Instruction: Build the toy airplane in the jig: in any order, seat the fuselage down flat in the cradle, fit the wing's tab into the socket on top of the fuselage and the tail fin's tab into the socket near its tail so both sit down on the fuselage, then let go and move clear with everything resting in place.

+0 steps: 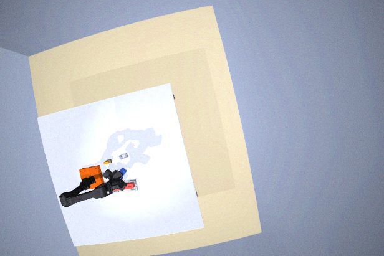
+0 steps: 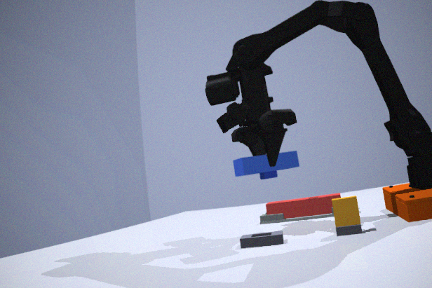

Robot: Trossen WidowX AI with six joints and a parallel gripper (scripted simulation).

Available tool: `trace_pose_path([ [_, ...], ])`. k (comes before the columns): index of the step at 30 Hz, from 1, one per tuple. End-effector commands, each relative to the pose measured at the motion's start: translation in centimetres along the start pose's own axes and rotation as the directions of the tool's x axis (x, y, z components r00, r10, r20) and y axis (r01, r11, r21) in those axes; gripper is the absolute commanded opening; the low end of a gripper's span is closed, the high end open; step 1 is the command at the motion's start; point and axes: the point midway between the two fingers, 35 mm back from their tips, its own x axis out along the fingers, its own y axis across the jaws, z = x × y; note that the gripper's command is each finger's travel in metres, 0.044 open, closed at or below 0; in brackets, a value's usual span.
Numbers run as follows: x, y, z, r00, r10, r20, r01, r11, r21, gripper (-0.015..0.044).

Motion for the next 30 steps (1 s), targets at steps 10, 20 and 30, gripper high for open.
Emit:
trace_pose_path([
  [10, 0.5, -2.2, -3.7, 1.0, -0.005, 0.004, 0.006, 0.976, -0.216, 0.0],
  [20, 1.1, -3.6, -6.7, 1.0, -0.006, 0.001, 0.006, 0.926, -0.378, 0.0],
  [30, 1.7, -4.5, -9.7, 1.0, -0.006, -0.001, 0.005, 0.848, -0.53, 0.0],
])
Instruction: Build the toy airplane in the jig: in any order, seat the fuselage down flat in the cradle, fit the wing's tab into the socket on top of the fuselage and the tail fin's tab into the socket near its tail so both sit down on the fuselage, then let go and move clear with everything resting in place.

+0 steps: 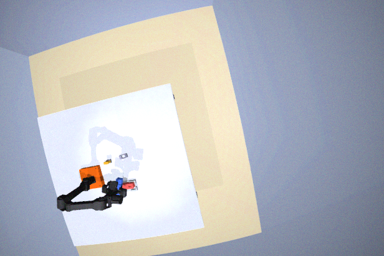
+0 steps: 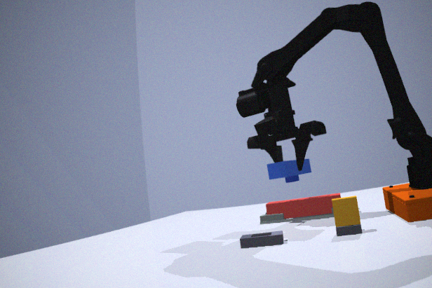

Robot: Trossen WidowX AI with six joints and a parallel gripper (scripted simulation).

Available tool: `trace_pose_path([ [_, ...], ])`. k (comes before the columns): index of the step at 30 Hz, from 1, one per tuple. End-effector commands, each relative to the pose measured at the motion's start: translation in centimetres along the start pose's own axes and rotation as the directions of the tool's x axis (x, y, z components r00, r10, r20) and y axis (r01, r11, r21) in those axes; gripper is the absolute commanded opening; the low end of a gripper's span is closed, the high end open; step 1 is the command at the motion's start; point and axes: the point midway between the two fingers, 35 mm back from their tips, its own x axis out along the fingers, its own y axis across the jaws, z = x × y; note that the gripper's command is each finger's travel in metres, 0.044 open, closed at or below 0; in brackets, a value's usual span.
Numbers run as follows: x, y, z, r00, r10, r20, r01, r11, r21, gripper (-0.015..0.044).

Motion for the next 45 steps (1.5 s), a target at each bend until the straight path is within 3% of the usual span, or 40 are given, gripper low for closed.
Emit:
trace_pose_path([
  [1, 0.1, 0.4, -1.4, 1.0, -0.007, 0.0, 0.007, 0.997, -0.073, 0.0],
  [17, 1.2, 2.1, -5.7, 1.0, -0.005, -0.002, 0.004, 0.945, -0.328, 0.0],
  [25, 1.2, 2.1, -5.7, 1.0, -0.005, -0.002, 0.004, 0.945, -0.328, 0.0195],
  [45, 1.2, 2.1, -5.7, 1.0, -0.005, -0.002, 0.004, 0.945, -0.328, 0.0195],
])
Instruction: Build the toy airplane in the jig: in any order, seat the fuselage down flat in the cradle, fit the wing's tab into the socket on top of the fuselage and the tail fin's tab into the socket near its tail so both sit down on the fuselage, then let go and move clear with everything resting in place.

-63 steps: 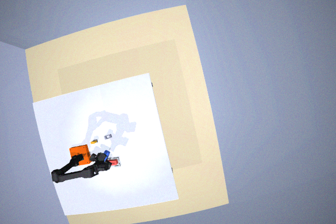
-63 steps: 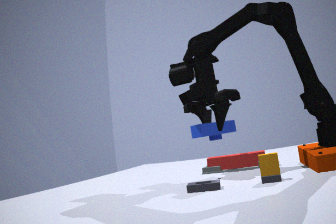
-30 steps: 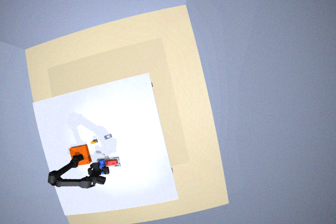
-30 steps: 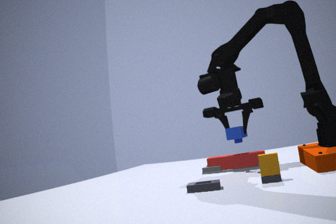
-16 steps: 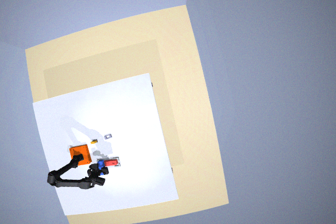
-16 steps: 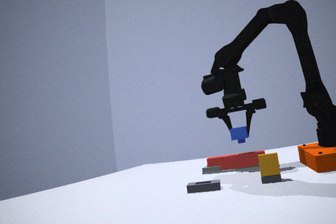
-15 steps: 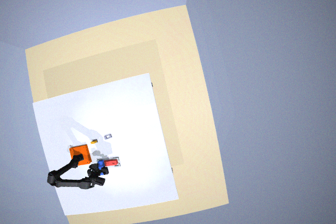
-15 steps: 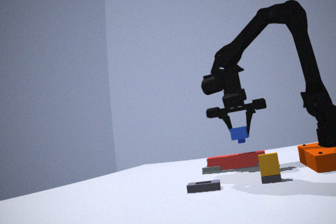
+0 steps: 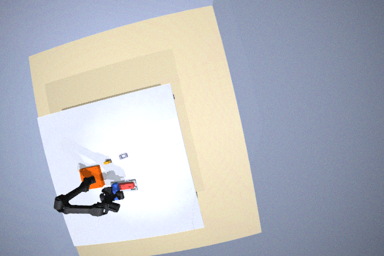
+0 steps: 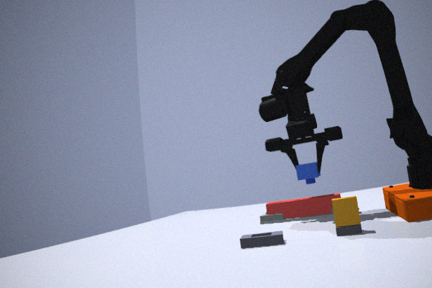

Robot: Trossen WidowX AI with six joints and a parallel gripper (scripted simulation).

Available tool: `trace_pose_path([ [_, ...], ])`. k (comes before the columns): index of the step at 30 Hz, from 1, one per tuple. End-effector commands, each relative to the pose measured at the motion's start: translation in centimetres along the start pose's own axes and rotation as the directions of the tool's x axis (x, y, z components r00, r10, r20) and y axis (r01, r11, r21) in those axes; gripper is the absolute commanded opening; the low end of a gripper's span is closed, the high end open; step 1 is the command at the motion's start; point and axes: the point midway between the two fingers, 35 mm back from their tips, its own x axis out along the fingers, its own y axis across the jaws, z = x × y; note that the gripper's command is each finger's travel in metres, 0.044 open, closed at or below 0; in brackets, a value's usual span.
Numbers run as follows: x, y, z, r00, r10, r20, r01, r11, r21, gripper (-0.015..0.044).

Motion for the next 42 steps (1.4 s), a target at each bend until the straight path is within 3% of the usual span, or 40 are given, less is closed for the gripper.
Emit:
trace_pose_path([
  [1, -0.1, 0.0, -0.1, 1.0, -0.002, -0.004, 0.002, 1.0, -0.003, 0.0195],
  [28, 3.8, 0.0, -0.1, 1.0, -0.002, -0.004, 0.002, 1.0, -0.003, 0.0195],
  [42, 3.9, 0.0, -0.2, 1.0, -0.002, -0.004, 0.002, 1.0, -0.003, 0.0195],
])
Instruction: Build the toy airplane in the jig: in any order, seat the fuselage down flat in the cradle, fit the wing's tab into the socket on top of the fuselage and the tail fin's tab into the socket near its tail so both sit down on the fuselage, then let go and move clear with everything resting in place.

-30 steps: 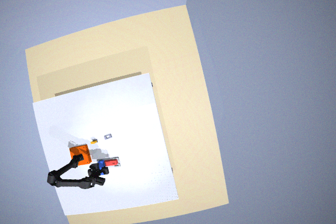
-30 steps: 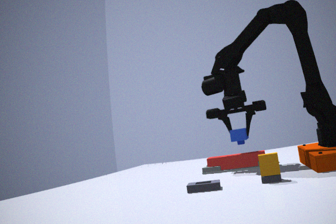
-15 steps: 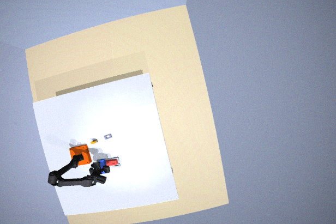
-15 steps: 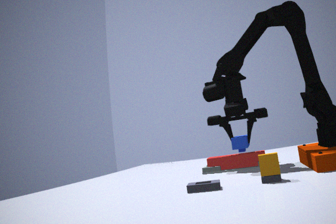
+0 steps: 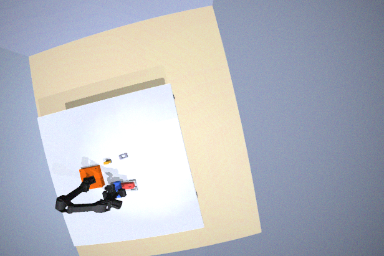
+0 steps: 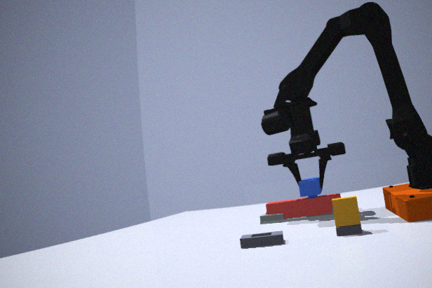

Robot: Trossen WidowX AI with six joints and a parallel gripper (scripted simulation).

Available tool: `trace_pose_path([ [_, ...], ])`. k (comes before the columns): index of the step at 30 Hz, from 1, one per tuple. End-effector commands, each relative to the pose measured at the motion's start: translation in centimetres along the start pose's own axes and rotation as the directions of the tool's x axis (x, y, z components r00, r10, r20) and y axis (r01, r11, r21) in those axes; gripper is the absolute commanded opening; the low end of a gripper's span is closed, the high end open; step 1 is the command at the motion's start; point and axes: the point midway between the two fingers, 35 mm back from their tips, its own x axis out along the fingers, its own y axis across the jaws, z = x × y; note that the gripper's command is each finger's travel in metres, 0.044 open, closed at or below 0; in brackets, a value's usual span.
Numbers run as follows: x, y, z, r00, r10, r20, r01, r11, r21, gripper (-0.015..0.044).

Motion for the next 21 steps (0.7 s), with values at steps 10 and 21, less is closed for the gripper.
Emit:
trace_pose_path([
  [10, 0.0, 0.0, 0.0, 1.0, 0.0, 0.0, 0.0, 1.0, 0.0, 0.003],
  [21, 0.0, 0.0, 0.0, 1.0, 0.0, 0.0, 0.0, 1.0, 0.0, 0.0319],
])
